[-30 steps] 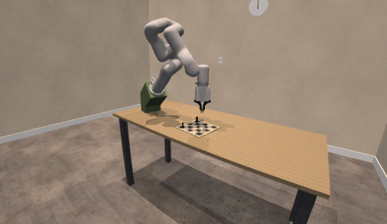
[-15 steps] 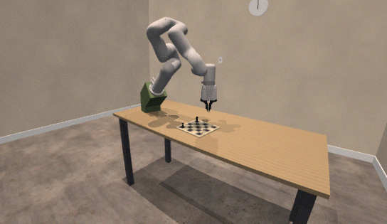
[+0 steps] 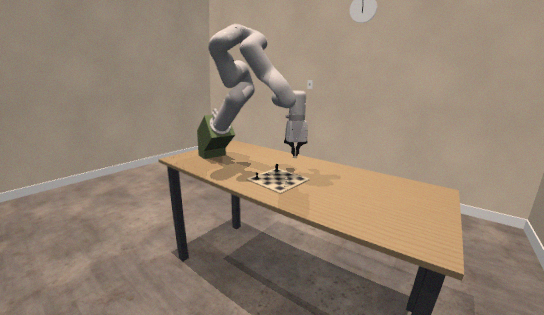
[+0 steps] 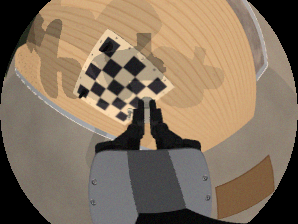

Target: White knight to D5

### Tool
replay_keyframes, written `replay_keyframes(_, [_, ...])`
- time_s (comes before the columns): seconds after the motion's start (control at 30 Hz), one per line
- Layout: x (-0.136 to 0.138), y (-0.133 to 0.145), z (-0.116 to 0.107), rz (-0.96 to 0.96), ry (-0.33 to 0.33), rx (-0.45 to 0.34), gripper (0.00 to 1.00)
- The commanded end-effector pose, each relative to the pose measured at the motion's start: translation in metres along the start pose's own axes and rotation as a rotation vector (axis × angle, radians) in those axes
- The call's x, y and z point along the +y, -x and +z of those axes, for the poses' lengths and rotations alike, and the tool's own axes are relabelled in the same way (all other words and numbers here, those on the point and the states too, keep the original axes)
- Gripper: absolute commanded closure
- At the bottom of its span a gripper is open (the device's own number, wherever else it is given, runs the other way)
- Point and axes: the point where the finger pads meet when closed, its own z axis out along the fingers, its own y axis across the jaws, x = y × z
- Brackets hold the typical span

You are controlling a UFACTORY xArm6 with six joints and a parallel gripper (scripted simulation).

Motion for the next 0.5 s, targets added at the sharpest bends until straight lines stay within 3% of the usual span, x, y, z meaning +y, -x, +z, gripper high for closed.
replay_keyframes(0.0, [0.001, 0.001, 0.004, 0.001, 0.002, -0.001, 1.00])
replay_keyframes(0.47, [0.001, 0.001, 0.058, 0.001, 0.002, -0.001, 1.00])
